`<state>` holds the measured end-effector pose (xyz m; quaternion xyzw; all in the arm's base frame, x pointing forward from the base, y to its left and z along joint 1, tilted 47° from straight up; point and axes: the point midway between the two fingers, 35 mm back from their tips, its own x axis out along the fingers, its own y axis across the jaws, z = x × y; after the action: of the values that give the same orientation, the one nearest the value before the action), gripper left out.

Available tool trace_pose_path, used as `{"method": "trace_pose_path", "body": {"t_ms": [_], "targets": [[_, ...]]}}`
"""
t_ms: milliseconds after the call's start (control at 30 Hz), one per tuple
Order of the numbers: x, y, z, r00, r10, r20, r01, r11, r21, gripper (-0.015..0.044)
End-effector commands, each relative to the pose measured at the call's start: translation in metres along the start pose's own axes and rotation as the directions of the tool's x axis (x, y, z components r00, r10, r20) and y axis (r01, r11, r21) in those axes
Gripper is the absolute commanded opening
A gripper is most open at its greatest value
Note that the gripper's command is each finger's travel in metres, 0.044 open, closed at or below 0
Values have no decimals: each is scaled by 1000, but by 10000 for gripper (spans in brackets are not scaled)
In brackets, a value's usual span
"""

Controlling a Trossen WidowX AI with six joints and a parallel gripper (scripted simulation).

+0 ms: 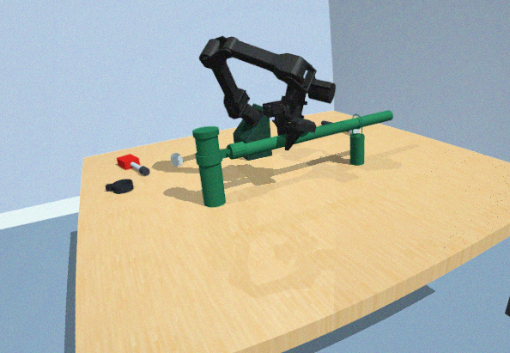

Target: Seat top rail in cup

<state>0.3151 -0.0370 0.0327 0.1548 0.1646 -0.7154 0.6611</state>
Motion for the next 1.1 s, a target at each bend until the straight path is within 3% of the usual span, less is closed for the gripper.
{"method": "trace_pose_path", "body": {"t_ms": [0,1067], "targets": [[-3,1,6,1000,14,7,-14,1000,-1,0],[0,0,0,1000,0,0,0,1000,0,0]]}}
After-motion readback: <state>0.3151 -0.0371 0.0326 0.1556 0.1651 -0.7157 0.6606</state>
